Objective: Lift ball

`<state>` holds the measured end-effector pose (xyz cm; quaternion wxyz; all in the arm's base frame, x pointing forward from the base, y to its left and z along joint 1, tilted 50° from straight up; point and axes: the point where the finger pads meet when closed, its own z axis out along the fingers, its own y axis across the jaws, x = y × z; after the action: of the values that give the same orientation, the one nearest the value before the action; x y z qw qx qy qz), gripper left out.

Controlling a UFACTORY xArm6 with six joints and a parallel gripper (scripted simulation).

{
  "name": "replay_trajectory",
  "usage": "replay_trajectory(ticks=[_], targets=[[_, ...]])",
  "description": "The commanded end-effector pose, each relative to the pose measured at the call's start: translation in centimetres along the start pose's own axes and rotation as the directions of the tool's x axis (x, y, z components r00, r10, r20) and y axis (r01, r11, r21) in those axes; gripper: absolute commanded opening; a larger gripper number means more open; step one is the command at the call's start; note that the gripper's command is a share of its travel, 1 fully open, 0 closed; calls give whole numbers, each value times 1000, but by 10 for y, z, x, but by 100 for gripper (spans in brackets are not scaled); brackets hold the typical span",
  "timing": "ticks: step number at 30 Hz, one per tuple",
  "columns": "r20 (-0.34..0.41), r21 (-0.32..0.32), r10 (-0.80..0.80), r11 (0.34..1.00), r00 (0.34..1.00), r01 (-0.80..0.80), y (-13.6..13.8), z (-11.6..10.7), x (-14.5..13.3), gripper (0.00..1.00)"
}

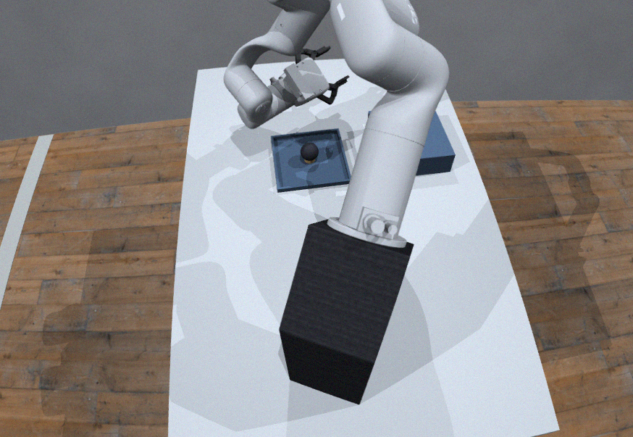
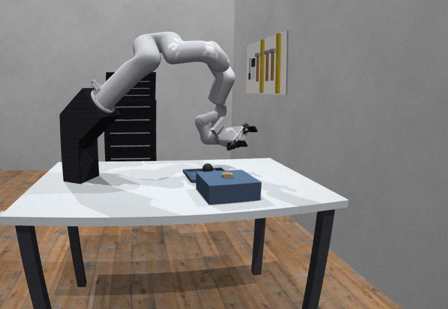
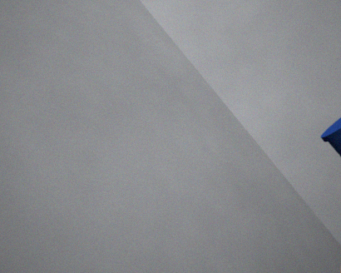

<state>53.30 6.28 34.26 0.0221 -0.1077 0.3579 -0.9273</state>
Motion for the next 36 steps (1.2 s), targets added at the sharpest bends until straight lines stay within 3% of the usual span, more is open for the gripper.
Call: replay_trajectory(ticks=[1,18,22,25,28,32,34,36], targets=[[-1,0,2,1000,1000,-2,-1,0,0,100],[-1,0,2,1000,1000,-2,-1,0,0,100],[29,-19,0,1000,1000,1,1,-3,1,100],[106,-67,-4,998,994,11,6,-12,2,100],[234,-148,-2,988,972,38,16,-29,5,100],[442,-270,26,957,897,105,31,-52,10,100],[442,-270,26,957,897,105,31,-52,10,100],[554,-332,58,930,831,157,40,-66,12,100]])
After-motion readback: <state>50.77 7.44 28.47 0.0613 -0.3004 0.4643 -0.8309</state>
